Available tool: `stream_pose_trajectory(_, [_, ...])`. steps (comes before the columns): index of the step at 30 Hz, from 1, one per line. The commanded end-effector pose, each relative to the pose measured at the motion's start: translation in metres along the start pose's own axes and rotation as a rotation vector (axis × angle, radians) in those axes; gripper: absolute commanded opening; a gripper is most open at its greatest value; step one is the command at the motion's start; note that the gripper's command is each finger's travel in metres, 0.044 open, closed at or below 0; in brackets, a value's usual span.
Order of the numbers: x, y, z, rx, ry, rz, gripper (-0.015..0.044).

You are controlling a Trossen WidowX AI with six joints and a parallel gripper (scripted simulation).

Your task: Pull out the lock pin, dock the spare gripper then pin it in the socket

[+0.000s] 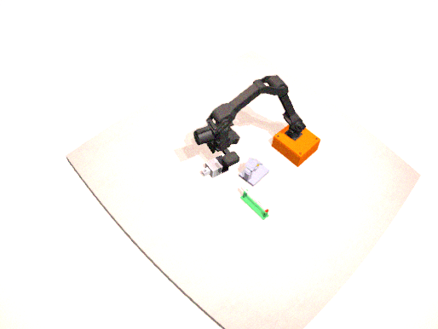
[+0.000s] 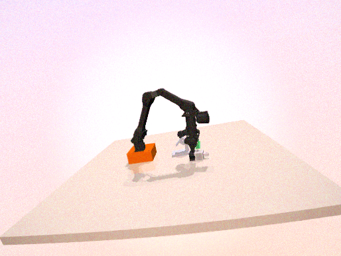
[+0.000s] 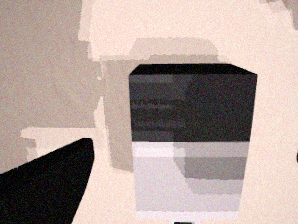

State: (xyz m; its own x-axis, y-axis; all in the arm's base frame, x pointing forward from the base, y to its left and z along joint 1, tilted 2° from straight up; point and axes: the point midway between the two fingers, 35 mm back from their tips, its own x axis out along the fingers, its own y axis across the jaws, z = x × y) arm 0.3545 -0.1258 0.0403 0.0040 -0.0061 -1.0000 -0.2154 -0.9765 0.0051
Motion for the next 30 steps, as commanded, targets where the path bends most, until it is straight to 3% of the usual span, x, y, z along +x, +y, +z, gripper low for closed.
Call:
stream_pose_trajectory(1, [0.001,0.000,0.000,0.000,-0.001,0.000,0.0440])
stream_pose_trajectory(12, [0.000,0.000,0.000,0.000,-0.001,0.000,0.0440])
stream_pose_trajectory(21, [-0.058,0.000,0.003,0.000,0.000,0.000,0.0440])
stream_pose_trajectory(24, [-0.051,0.000,0.002,-0.016,0.001,0.000,0.0440])
stream_pose_trajectory(30, [-0.053,0.000,-0.002,-0.538,0.102,0.021,0.0440])
